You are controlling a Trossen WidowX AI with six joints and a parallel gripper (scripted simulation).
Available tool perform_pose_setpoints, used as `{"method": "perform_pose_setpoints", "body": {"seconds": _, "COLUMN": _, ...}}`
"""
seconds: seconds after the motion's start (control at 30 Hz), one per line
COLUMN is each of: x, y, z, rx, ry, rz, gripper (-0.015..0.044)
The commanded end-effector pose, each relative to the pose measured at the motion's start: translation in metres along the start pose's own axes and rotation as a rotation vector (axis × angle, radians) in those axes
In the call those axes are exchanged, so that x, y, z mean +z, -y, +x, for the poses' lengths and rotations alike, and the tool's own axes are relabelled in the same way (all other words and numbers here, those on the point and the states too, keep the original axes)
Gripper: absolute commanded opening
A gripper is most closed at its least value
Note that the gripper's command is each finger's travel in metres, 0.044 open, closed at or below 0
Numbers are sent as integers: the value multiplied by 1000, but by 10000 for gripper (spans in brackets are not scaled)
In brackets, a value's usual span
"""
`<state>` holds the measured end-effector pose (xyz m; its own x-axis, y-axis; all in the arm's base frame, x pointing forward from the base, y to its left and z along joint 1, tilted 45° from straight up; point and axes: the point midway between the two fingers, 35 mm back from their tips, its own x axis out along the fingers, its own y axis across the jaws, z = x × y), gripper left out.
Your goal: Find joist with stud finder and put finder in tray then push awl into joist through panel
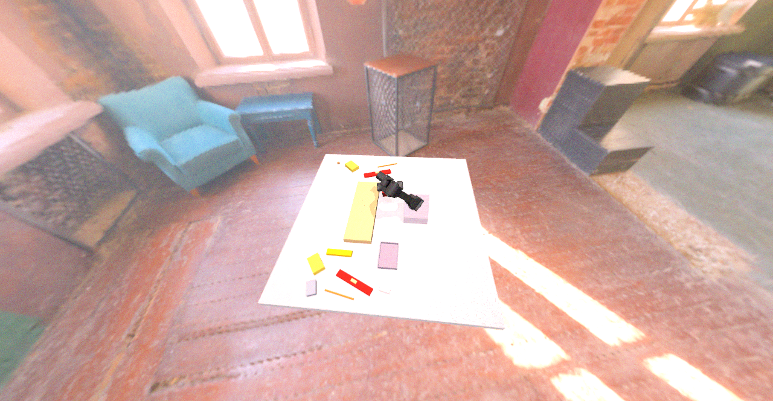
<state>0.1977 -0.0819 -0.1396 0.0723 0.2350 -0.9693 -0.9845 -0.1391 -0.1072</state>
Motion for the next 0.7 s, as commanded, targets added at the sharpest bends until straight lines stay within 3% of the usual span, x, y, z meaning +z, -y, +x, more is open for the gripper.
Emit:
{"method": "perform_pose_setpoints", "body": {"seconds": 0.0, "x": -2, "y": 1, "z": -1, "rx": -4, "ry": -25, "rz": 5, "gripper": 0}}
{"method": "perform_pose_setpoints", "body": {"seconds": 0.67, "x": 3, "y": 0, "z": 0, "rx": 2, "ry": -162, "rz": 6, "gripper": 0}}
